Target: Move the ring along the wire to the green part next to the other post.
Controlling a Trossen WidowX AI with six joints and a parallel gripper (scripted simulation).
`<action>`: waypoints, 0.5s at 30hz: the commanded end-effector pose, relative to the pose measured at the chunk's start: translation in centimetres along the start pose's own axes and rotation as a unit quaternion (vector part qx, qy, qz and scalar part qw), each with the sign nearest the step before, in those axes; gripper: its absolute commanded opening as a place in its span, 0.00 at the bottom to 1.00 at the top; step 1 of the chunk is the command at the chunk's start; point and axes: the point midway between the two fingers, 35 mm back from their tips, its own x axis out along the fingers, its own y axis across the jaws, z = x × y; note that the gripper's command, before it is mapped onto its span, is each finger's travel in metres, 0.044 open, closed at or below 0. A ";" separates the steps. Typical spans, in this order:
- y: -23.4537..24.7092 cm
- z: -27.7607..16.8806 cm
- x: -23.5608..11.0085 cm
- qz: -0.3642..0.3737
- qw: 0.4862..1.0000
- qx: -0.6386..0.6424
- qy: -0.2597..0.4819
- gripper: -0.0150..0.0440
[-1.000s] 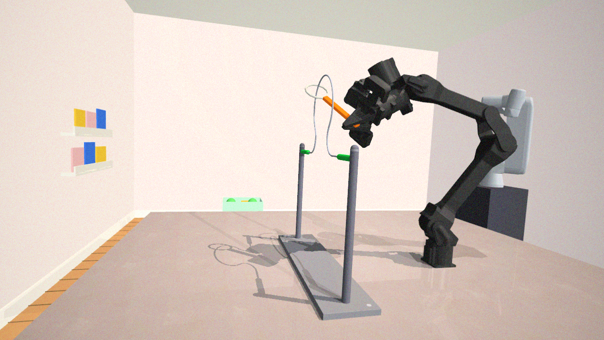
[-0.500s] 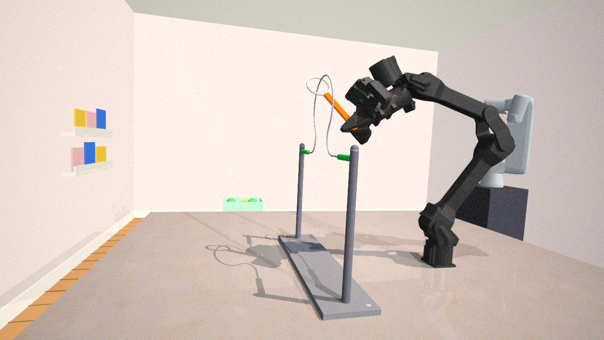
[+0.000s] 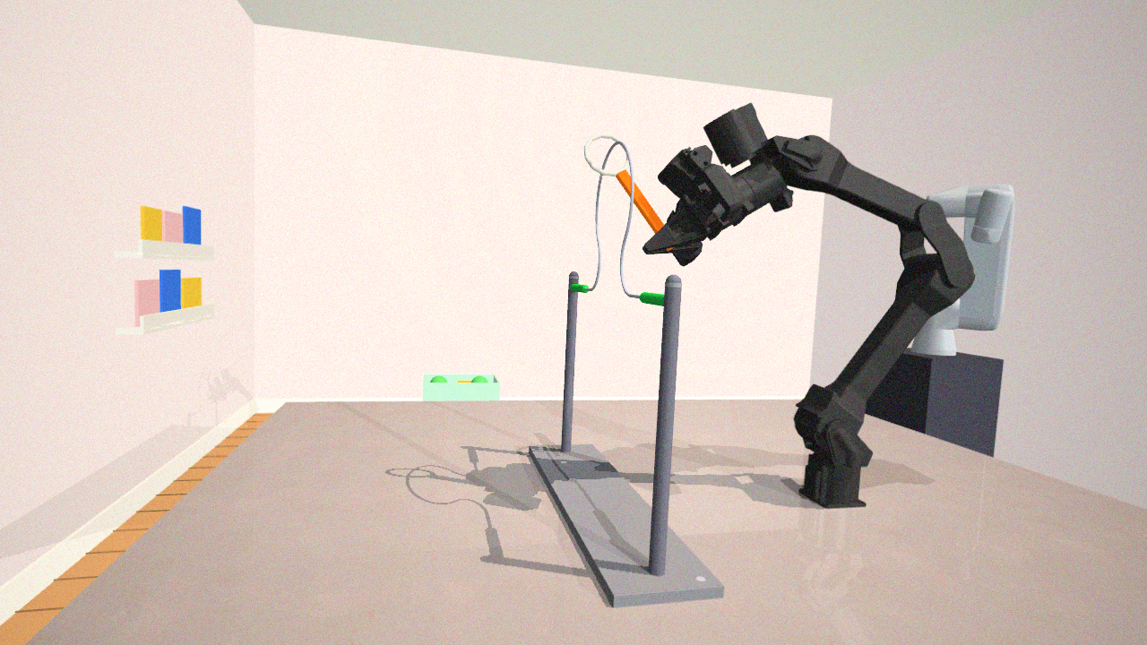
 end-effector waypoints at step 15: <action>-1.0 0.1 0.0 -0.061 0.992 -0.105 -0.016 0.00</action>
